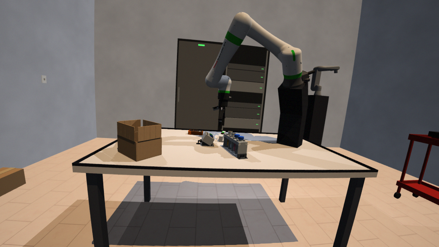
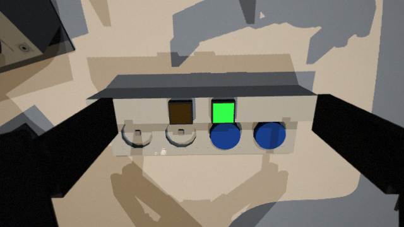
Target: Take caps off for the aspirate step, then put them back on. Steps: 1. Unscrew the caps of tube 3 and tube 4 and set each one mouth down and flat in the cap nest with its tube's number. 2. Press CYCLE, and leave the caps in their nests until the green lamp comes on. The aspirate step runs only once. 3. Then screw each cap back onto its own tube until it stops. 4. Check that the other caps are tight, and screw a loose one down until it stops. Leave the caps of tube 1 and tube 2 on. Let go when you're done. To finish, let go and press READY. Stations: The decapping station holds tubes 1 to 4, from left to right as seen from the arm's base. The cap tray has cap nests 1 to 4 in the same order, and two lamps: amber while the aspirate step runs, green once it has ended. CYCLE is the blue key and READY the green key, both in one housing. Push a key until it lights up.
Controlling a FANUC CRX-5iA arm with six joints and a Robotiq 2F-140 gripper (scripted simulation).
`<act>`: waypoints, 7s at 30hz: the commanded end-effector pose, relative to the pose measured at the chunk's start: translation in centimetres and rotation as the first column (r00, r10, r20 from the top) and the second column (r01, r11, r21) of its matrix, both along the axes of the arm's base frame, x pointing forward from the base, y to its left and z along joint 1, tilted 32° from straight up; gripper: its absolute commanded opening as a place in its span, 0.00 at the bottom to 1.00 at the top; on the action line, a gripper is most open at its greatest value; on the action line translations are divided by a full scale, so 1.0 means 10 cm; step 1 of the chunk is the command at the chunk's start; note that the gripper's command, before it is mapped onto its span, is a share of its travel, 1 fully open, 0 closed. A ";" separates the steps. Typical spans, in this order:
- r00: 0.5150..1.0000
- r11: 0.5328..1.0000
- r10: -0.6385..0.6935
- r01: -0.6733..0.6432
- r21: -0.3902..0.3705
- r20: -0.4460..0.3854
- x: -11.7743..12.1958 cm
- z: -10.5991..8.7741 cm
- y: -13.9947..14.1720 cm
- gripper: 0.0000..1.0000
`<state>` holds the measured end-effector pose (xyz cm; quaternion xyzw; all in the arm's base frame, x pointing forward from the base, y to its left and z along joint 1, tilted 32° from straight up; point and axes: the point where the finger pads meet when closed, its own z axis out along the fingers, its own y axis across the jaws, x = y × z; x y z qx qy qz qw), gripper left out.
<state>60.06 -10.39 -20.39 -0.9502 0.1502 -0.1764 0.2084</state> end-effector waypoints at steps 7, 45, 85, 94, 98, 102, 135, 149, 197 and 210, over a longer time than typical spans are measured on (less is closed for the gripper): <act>1.000 1.000 -0.001 0.001 -0.001 0.001 0.01 0.01 -0.01 1.00; 1.000 1.000 -0.001 0.001 -0.001 0.001 -0.81 0.35 -0.19 0.36; 1.000 1.000 -0.001 0.001 -0.001 0.001 -0.32 -0.68 0.23 0.36; 1.000 1.000 -0.001 0.001 -0.001 0.001 -0.31 -0.71 0.24 0.36; 1.000 1.000 -0.001 0.001 -0.001 0.001 -0.30 -0.73 0.25 0.36; 1.000 1.000 -0.001 0.001 -0.001 0.001 -0.29 -0.75 0.26 0.36; 1.000 1.000 -0.001 0.001 -0.001 0.001 -0.51 -0.28 0.07 0.30; 1.000 1.000 -0.001 0.001 -0.001 0.001 -0.75 0.23 -0.14 0.30; 0.181 0.140 -0.718 0.983 0.115 -0.672 -0.80 1.03 1.21 0.30; 0.149 0.107 -0.713 0.989 0.104 -0.685 -0.78 1.34 1.95 0.30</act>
